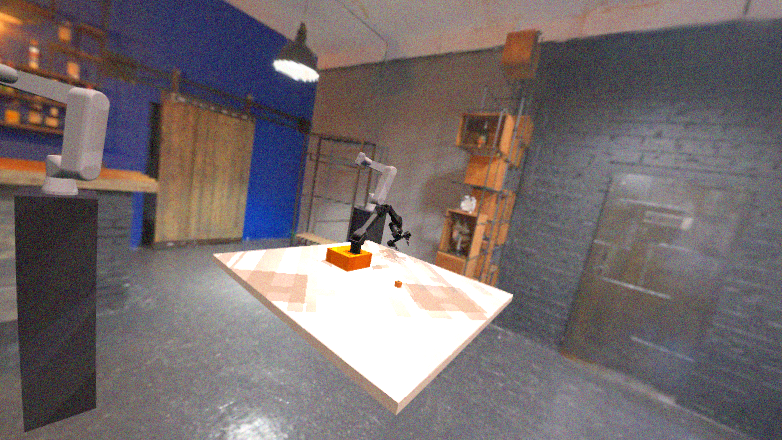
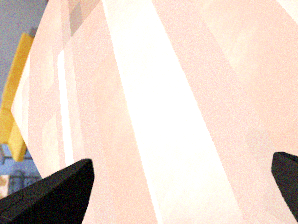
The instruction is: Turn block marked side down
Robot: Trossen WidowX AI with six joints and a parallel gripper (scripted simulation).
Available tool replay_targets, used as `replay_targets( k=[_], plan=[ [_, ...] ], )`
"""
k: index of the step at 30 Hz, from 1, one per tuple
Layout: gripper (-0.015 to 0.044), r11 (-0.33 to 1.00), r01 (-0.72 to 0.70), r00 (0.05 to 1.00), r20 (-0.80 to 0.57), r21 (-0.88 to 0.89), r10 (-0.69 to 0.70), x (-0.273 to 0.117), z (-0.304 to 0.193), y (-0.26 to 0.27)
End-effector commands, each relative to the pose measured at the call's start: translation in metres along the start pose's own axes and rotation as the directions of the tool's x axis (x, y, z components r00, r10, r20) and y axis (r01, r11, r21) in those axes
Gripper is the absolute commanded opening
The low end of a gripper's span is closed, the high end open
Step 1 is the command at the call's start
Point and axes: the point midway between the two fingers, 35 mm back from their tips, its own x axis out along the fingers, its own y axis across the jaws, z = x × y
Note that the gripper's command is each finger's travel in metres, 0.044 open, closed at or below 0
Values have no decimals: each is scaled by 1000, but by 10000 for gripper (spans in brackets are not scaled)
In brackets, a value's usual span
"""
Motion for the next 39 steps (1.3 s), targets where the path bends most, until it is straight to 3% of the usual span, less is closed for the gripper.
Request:
replay_targets(
  k=[1,11,19,28,39],
  plan=[
    [426,1000,7,1000,3,-8,-7,2,1,1],
    [440,859,347,936,83,-375,-342,114,84,57],
    [440,682,432,860,39,-590,-510,175,151,73],
    [440,566,391,774,-73,-726,-629,229,234,73],
    [440,454,107,693,-261,-885,-672,264,345,49]
  ],
)
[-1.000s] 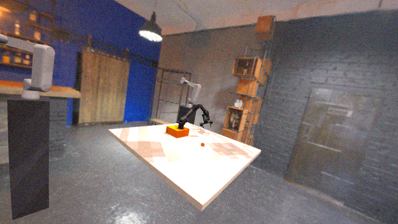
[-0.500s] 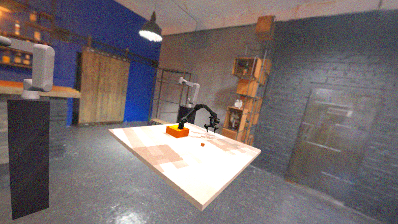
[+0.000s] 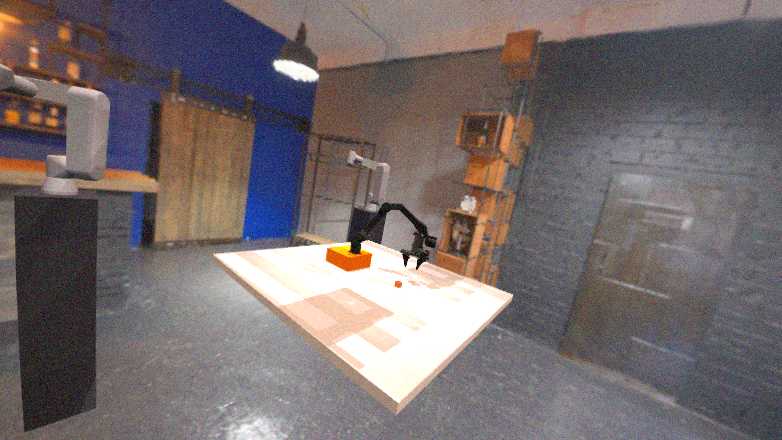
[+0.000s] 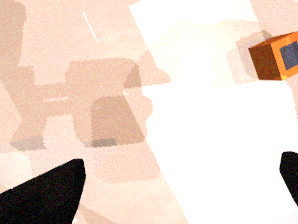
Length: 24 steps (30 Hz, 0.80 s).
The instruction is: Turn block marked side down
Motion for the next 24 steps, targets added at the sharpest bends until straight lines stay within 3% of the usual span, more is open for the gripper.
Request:
replay_targets(
  k=[1,8,19,24],
  plan=[
    [440,975,-111,992,-84,-192,96,10,33,-56],
    [440,912,-218,975,-121,-348,187,20,55,-111],
    [440,911,-219,975,-121,-350,188,20,56,-113],
    [440,911,-219,975,-121,-350,188,55,51,-107]
  ],
)
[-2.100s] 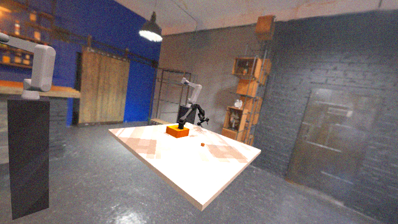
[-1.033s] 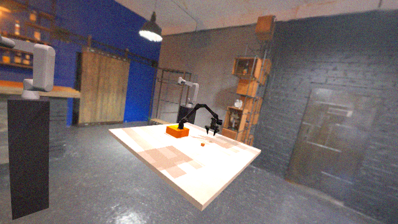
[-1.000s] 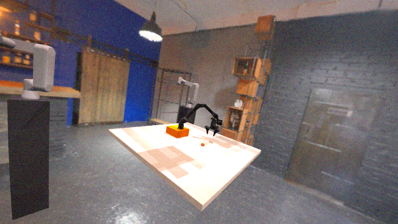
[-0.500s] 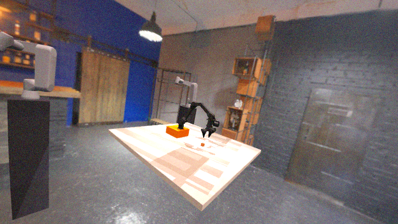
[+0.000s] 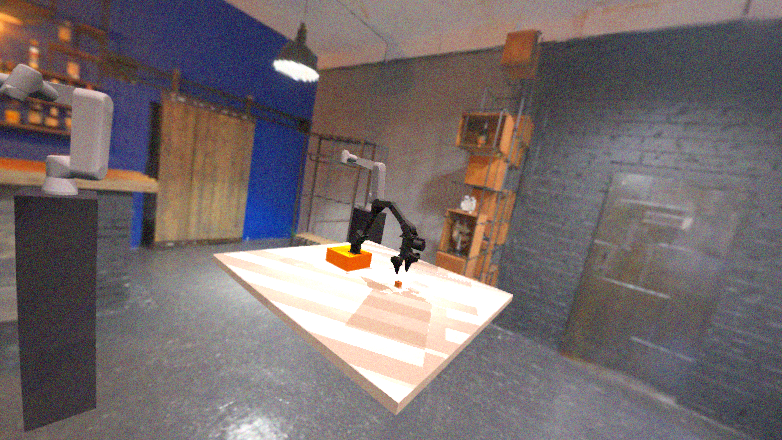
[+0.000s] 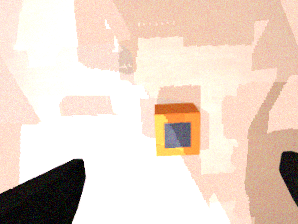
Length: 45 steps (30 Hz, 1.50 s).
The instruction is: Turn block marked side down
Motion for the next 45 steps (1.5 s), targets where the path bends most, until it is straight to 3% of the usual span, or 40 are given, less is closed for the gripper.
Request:
replay_targets(
  k=[1,31,43,45],
  plan=[
    [440,1000,-5,1000,-21,-7,5,21,-5,0],
    [440,1000,-5,1000,-21,-7,5,69,-6,-1],
    [125,1000,-5,1000,-21,-7,5,69,-6,-1],
    [112,1000,-5,1000,-21,-7,5,69,-6,-1]
  ],
)
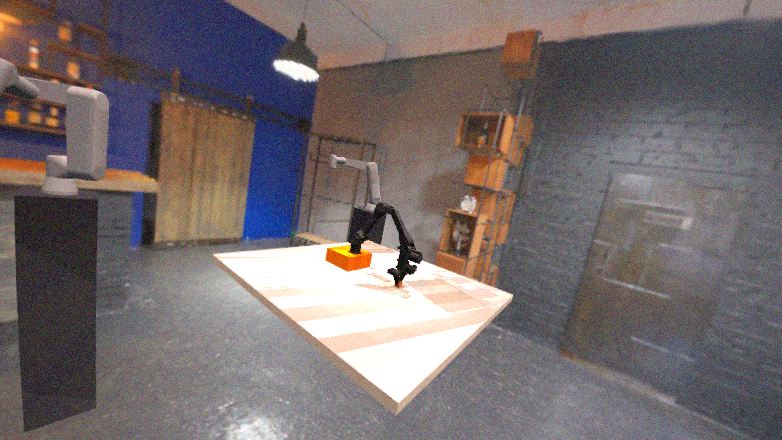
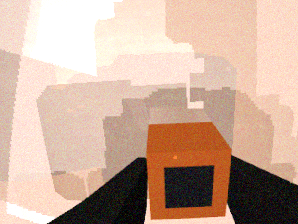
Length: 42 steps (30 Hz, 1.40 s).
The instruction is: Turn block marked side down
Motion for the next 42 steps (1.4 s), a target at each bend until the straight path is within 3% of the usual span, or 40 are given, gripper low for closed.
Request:
replay_targets(
  k=[1,14,19,25,42],
  plan=[
    [105,1000,-6,1000,1,-6,6,0,0,1],
    [0,1000,-6,1000,1,-6,6,-1,0,1],
    [0,1000,-6,1000,2,-6,6,-29,1,1],
    [0,1000,-6,1000,12,-7,6,-29,1,1],
    [0,1000,-5,962,273,-8,7,-17,3,1]
  ],
)
